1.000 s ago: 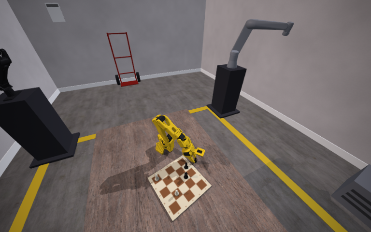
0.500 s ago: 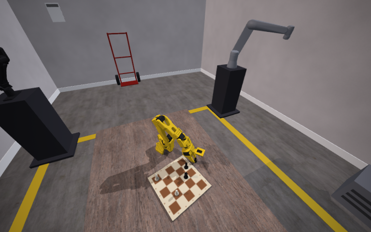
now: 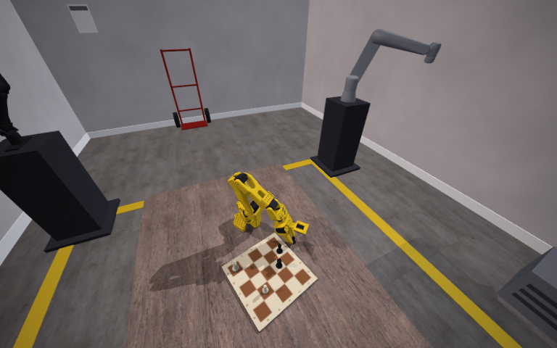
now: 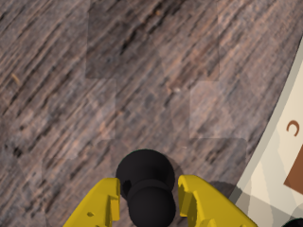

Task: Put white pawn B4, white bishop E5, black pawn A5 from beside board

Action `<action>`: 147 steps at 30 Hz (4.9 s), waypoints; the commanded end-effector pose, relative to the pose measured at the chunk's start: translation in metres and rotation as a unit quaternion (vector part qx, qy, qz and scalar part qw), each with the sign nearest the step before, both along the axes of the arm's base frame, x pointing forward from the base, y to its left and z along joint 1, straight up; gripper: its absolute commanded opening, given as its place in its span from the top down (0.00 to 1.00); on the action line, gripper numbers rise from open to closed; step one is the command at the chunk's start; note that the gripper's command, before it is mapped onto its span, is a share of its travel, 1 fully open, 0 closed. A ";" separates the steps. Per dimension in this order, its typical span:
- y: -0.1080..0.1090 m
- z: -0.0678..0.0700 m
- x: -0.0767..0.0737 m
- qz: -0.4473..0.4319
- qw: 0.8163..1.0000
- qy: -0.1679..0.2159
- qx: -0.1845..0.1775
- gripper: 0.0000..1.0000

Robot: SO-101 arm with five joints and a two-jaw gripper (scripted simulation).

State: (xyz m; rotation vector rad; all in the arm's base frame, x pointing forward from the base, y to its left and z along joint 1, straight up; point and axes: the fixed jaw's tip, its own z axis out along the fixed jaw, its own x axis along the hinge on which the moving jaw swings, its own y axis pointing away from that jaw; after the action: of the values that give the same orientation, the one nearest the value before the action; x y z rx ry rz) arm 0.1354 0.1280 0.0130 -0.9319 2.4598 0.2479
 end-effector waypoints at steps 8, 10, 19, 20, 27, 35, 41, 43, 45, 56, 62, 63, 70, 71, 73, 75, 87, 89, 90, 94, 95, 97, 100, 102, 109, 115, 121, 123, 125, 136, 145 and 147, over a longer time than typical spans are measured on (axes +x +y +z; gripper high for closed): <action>0.003 0.003 0.001 0.002 1.000 -0.002 0.005 0.91; 0.003 0.003 0.001 0.002 1.000 -0.003 0.004 0.91; 0.002 0.003 0.001 0.001 1.000 -0.003 0.004 0.91; 0.002 0.003 0.002 0.001 1.000 -0.003 0.004 0.91; 0.002 0.004 0.003 -0.002 1.000 -0.003 0.004 0.91; 0.002 0.003 0.003 -0.003 1.000 -0.003 0.004 0.91; 0.001 0.002 0.003 -0.005 1.000 -0.003 0.004 0.91; 0.000 0.002 0.003 -0.006 1.000 -0.003 0.004 0.91; 0.000 0.002 0.003 -0.006 1.000 -0.003 0.004 0.91; 0.000 0.002 0.003 -0.006 1.000 -0.003 0.004 0.92; 0.000 0.002 0.003 -0.006 1.000 -0.003 0.004 0.94; 0.000 0.002 0.003 -0.006 1.000 -0.003 0.004 0.95; 0.000 0.002 0.003 -0.006 1.000 -0.003 0.004 0.98; 0.000 0.002 0.003 -0.006 1.000 -0.003 0.004 0.99; 0.000 0.002 0.003 -0.006 1.000 -0.003 0.004 0.99; 0.000 0.002 0.003 -0.006 1.000 -0.003 0.004 0.99; 0.000 0.002 0.003 -0.006 1.000 -0.003 0.004 1.00; 0.000 0.002 0.003 -0.006 1.000 -0.003 0.004 1.00; 0.000 0.002 0.003 -0.006 1.000 -0.003 0.004 1.00; 0.000 0.002 0.003 -0.006 1.000 -0.003 0.004 1.00; 0.000 0.002 0.003 -0.006 1.000 -0.003 0.004 1.00; 0.000 0.002 0.003 -0.006 1.000 -0.003 0.004 1.00; 0.000 0.002 0.003 -0.006 1.000 -0.003 0.004 1.00; 0.000 0.002 0.003 -0.006 1.000 -0.003 0.004 1.00; 0.000 0.005 0.004 -0.006 1.000 -0.004 0.003 1.00; -0.001 0.013 0.005 -0.007 1.000 -0.005 0.002 1.00; -0.001 0.025 0.005 -0.007 1.000 -0.005 0.002 1.00; -0.001 0.029 0.005 -0.007 1.000 -0.005 0.002 1.00; -0.001 0.029 0.005 -0.007 1.000 -0.005 0.002 1.00; -0.002 0.051 0.004 -0.007 1.000 -0.005 0.002 1.00; -0.002 0.059 0.004 -0.007 1.000 -0.005 0.002 1.00; -0.002 0.060 0.004 -0.007 1.000 -0.005 0.002 1.00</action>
State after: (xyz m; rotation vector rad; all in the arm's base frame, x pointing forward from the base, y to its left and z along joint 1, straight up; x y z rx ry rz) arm 0.1370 0.1268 0.0665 -0.9212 2.4707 0.2414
